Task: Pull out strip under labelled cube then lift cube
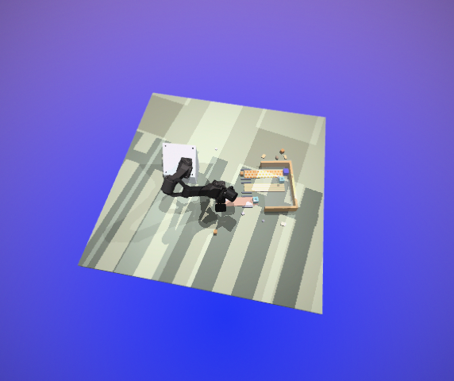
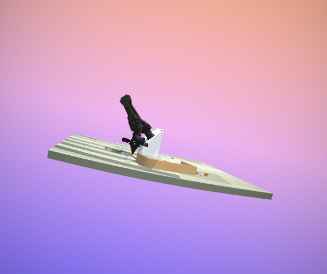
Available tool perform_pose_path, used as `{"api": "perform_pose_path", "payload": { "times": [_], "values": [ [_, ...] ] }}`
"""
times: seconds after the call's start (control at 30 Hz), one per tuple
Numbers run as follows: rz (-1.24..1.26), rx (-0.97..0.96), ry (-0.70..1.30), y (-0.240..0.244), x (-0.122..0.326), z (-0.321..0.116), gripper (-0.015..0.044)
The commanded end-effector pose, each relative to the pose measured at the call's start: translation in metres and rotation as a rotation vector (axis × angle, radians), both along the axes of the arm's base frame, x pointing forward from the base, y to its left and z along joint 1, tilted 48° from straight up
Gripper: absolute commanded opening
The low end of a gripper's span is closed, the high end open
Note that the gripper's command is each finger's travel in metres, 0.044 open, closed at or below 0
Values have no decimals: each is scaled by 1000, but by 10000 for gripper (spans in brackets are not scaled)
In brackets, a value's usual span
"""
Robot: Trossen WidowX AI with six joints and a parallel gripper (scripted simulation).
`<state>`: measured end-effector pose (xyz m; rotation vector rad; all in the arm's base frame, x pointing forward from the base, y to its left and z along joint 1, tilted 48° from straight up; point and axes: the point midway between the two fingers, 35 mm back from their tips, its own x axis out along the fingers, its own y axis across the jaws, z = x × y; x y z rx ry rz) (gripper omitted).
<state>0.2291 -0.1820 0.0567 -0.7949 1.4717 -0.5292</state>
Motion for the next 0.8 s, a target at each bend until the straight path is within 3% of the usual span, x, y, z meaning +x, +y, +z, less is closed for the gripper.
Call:
{"api": "perform_pose_path", "payload": {
  "times": [0.0, 0.2, 0.77],
  "values": [
    [-5, 4, 4, 11, 1, 8, 0],
    [-15, 4, 17, 30, 0, 27, 0],
    [27, 1, 60, 42, 72, 26, 440]
  ]
}}
